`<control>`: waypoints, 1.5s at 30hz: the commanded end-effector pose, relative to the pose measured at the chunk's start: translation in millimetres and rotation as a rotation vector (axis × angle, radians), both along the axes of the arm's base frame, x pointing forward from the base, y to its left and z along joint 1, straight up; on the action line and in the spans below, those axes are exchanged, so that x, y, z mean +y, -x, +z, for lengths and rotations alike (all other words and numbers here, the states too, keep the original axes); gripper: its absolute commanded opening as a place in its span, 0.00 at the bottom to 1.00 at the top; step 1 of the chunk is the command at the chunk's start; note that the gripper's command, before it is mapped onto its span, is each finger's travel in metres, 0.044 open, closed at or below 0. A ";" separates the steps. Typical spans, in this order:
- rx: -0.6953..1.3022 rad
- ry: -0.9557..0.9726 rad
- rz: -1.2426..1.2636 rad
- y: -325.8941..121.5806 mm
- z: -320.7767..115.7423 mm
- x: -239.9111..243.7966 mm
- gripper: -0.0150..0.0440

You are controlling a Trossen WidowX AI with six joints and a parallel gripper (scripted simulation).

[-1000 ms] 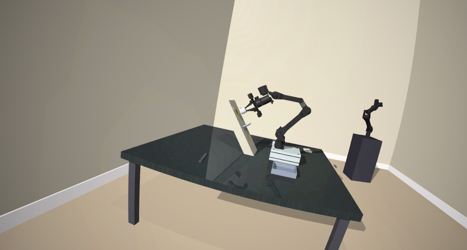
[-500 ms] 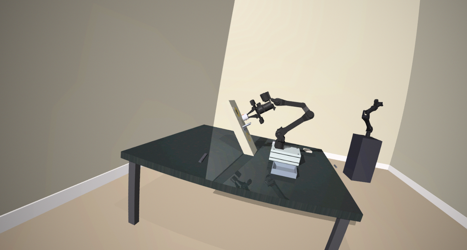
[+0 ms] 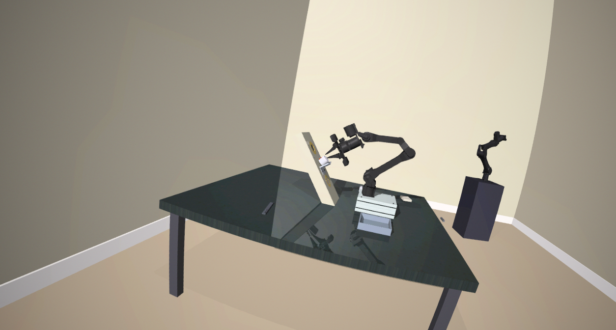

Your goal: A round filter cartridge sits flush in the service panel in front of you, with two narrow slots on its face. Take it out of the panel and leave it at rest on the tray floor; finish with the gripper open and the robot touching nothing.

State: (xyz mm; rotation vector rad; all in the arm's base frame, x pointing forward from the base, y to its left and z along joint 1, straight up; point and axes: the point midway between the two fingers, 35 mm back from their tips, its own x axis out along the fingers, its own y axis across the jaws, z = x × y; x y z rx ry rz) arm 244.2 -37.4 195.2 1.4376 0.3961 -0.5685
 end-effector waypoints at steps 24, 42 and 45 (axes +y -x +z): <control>-0.004 0.001 0.000 -0.5 1.3 -0.1 0.42; 0.323 -0.050 0.006 -6.6 6.3 -0.2 0.42; 0.323 -0.050 0.006 -6.6 6.3 -0.2 0.42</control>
